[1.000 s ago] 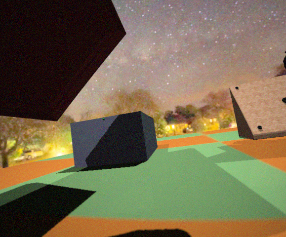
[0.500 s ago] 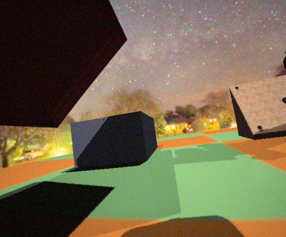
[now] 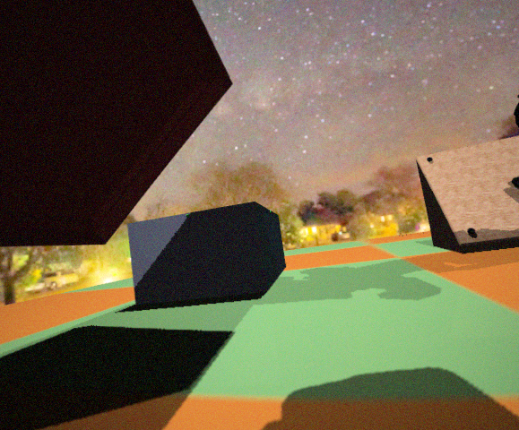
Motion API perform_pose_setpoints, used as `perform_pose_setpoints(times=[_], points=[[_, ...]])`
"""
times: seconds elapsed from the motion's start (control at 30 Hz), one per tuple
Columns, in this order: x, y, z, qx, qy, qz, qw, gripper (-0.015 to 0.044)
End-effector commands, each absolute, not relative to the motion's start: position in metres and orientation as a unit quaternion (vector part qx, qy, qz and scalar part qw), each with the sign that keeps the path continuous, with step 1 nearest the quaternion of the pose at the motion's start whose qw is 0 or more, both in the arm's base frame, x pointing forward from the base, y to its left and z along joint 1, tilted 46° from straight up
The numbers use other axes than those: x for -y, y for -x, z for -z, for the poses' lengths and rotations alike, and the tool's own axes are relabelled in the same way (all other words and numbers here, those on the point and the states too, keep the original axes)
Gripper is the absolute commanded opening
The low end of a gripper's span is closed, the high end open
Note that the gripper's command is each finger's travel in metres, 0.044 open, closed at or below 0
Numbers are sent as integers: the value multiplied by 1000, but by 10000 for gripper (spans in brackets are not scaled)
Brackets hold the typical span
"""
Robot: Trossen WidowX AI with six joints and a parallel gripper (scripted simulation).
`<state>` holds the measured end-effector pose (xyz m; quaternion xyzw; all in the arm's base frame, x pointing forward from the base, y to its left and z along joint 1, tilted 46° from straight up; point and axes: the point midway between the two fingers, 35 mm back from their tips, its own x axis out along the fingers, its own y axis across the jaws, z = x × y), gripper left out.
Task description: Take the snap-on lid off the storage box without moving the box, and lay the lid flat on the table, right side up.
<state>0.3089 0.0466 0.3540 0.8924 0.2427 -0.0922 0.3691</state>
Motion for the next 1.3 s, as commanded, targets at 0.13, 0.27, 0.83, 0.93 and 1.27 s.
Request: perform_pose_setpoints(times=[0.13,0.27,0.83,0.93,1.27], points=[[-50,-309,-353,-236,-894,89,370,0],[-52,-310,-351,-236,-894,89,370,0],[-61,-312,-341,-236,-894,89,370,0],[-63,-313,-340,-236,-894,89,370,0],[-68,-314,-334,-236,-894,88,369,0]])
